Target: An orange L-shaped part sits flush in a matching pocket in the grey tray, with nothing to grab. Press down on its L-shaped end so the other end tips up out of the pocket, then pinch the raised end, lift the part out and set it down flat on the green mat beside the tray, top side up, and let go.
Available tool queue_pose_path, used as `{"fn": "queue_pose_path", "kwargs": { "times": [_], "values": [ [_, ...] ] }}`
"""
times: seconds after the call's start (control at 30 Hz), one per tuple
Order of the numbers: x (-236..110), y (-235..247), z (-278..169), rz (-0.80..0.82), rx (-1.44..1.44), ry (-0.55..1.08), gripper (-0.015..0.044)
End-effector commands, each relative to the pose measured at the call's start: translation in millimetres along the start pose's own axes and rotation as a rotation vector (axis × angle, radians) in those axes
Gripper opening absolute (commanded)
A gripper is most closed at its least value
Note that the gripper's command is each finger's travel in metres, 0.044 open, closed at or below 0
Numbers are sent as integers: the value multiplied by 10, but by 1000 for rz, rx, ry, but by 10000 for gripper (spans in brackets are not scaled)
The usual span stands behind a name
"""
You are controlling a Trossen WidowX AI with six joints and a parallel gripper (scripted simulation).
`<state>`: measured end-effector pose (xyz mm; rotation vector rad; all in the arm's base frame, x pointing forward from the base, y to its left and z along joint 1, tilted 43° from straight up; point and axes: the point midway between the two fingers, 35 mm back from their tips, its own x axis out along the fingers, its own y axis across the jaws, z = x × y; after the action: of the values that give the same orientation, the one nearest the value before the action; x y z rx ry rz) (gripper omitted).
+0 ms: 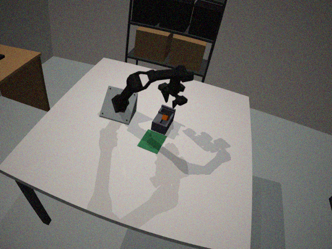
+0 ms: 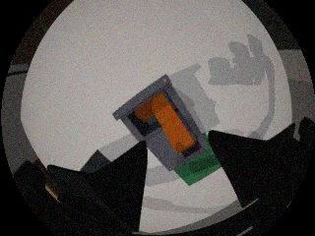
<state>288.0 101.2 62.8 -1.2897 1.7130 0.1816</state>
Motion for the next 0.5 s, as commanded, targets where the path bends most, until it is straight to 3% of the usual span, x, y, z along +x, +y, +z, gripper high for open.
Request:
{"fn": "queue_pose_path", "kwargs": {
  "times": [0.0,0.47],
  "values": [
    [-3,-126,-269,-7,-473,12,280],
    [139,-131,-267,-7,-472,12,280]
  ]
}}
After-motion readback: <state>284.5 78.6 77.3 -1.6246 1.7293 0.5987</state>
